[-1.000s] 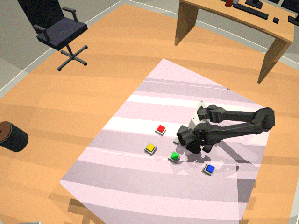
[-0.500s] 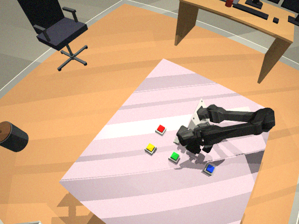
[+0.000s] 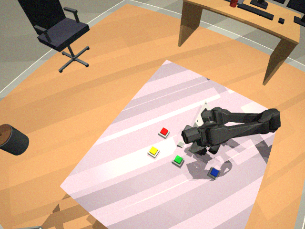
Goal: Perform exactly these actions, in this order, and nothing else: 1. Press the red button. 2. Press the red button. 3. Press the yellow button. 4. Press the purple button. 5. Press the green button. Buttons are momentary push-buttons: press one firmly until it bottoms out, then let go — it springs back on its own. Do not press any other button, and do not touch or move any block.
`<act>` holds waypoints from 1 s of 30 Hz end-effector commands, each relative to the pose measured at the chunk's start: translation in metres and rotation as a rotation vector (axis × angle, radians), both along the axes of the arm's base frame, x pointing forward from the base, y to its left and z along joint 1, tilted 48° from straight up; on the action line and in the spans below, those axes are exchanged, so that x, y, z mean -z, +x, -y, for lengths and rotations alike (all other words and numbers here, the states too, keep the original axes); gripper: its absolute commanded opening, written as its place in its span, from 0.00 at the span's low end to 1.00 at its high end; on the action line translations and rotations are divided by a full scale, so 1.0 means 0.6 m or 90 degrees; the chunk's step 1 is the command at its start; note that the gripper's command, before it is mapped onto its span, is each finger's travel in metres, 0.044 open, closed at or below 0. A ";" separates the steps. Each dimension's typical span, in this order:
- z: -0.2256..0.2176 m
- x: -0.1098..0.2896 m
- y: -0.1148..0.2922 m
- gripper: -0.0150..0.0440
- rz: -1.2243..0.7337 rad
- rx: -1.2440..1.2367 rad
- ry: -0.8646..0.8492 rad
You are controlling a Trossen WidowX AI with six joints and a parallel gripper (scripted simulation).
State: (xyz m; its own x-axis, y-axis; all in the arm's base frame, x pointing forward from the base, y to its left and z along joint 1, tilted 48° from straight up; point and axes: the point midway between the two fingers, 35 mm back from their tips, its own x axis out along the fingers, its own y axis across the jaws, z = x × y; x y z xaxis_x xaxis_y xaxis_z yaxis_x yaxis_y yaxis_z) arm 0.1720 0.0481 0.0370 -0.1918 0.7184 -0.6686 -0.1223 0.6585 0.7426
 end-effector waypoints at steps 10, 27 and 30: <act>0.077 -0.059 0.049 0.29 0.006 0.001 -0.003; 0.011 0.061 0.184 0.29 0.010 0.001 -0.002; 0.008 0.063 0.183 0.29 0.010 0.001 -0.002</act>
State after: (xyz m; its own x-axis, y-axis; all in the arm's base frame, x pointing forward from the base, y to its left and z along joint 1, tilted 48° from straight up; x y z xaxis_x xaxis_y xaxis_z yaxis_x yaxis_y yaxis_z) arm 0.2819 0.0416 0.0021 -0.1950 0.7135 -0.6729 -0.1386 0.6592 0.7391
